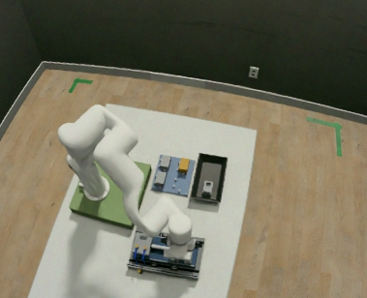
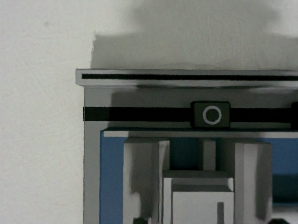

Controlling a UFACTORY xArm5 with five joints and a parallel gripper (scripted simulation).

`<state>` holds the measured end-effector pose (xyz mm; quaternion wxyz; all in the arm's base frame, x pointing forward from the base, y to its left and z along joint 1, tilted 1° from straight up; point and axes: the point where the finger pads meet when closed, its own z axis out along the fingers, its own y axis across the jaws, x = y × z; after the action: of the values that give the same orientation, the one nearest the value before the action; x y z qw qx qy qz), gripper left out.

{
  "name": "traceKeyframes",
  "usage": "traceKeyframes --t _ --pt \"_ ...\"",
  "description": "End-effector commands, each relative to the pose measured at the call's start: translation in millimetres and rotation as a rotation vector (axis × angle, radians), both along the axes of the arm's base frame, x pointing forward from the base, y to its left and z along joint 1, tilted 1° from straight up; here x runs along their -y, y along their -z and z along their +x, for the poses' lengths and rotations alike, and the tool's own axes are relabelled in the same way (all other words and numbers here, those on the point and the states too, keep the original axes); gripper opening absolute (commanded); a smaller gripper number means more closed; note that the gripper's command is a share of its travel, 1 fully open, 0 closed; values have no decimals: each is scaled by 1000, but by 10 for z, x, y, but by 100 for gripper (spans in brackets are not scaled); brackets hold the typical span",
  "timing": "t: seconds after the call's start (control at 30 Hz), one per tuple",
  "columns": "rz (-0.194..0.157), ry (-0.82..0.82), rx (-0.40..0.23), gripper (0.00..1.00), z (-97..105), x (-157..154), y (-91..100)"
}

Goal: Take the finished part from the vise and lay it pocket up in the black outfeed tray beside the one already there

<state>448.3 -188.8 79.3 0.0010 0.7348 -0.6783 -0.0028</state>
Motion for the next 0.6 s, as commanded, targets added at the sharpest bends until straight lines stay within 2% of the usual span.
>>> traceKeyframes --t 0.0,0.57 --pt "-2 0 4 69 12 5 -7" --pt "-2 0 4 69 11 5 50"
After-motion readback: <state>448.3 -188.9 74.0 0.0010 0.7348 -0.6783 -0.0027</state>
